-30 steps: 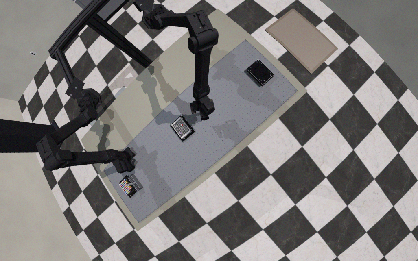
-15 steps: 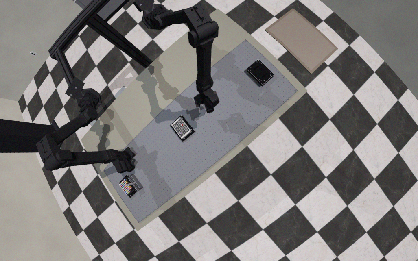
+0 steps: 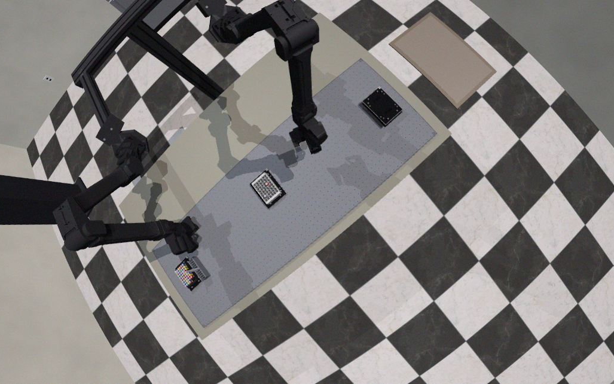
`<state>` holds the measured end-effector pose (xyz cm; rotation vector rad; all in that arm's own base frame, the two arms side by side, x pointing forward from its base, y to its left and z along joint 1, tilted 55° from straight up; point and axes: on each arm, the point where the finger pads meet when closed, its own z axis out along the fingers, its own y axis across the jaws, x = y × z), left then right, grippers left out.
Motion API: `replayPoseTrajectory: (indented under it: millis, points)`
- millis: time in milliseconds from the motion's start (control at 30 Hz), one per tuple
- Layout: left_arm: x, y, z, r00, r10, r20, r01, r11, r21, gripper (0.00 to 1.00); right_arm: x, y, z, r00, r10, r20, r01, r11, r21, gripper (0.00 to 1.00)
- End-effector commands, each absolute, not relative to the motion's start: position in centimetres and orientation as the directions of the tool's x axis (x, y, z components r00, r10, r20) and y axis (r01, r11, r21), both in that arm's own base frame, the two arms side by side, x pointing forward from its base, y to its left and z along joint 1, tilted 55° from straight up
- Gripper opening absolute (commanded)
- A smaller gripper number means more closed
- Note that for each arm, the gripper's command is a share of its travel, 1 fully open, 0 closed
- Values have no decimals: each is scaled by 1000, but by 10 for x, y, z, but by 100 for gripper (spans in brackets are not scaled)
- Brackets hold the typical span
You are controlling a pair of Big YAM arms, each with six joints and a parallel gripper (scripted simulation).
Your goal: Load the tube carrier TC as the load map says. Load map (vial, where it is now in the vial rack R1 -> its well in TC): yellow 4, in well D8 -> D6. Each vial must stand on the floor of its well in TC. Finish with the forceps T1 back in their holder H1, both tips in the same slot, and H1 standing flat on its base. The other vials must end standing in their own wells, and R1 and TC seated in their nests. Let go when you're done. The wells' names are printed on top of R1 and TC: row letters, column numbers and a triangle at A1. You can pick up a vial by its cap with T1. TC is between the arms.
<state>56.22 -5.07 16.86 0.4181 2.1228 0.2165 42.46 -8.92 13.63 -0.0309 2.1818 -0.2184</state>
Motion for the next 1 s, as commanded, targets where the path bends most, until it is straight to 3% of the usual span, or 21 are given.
replayPoseTrajectory:
  millis: [0,100,467,967]
  points:
    - [558,-40,188,-468,383,-797,199,924,327,100,424,-90,140,-577,-87,-812,72,985,-157,24]
    - [548,-29,182,-521,298,-800,128,954,272,100,424,-90,140,-577,-87,-812,72,985,-157,24]
    - [530,-2,181,-502,312,-807,132,949,285,100,424,-90,140,-577,-87,-812,72,985,-157,24]
    - [491,43,170,-542,170,-823,1,980,201,100,424,-90,140,-577,-87,-812,72,985,-157,24]
